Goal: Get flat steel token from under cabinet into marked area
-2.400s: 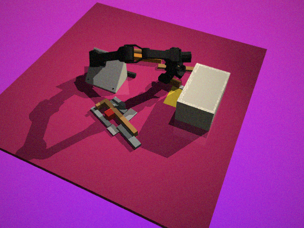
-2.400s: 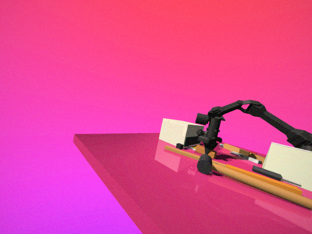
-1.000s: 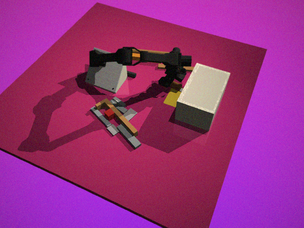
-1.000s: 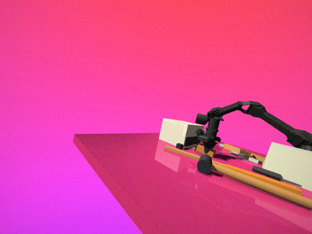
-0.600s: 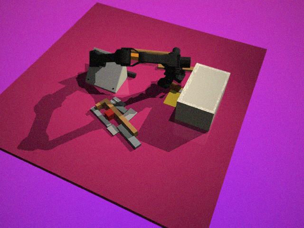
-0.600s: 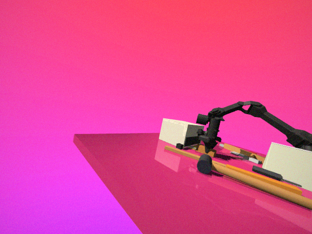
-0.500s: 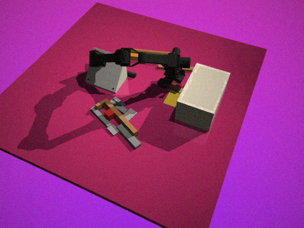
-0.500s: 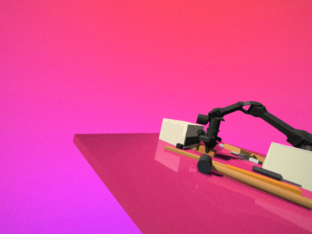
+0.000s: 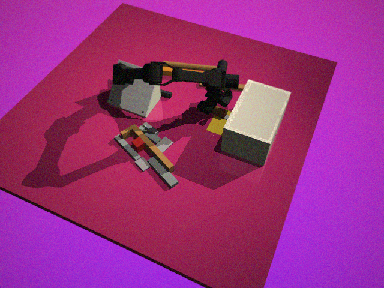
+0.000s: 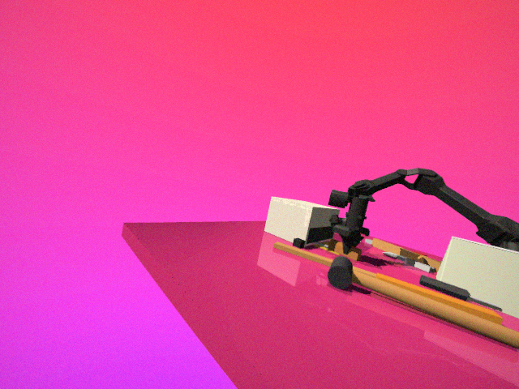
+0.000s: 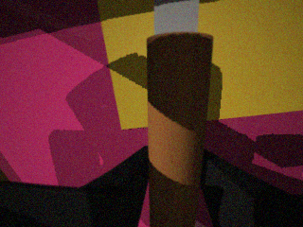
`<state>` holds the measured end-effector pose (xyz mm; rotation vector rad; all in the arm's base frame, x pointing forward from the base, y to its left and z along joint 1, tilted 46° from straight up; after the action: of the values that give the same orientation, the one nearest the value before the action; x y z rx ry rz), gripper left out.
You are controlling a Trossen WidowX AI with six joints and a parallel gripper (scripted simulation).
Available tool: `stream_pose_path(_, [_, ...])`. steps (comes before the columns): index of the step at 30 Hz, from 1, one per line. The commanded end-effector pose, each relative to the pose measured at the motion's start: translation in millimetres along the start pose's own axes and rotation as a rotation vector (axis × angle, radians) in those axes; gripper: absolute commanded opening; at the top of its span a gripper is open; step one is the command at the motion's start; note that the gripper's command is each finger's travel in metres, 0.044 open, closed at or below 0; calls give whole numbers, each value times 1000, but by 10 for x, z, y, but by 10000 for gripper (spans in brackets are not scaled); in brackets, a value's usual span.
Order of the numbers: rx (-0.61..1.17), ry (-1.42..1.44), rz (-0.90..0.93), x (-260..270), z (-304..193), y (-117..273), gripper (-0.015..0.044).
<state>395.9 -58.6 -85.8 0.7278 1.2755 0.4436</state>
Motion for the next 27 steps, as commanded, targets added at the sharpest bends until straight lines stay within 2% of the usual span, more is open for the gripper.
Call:
stream_pose_path(1, [1,-12,-6,-91,10,-10,0])
stream_pose_path(27, [1,-12,-6,-281,11,-11,0])
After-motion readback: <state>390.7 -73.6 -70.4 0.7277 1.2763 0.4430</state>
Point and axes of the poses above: the point midway between the two fingers, 35 mm back from their tips, its own y axis back along the fingers, its own x axis across the jaws, z = x × y, the point moved 1 cm from there along y, back along the fingers, and after that the axes turned 1 degree about -y, right-handed, at the moved point
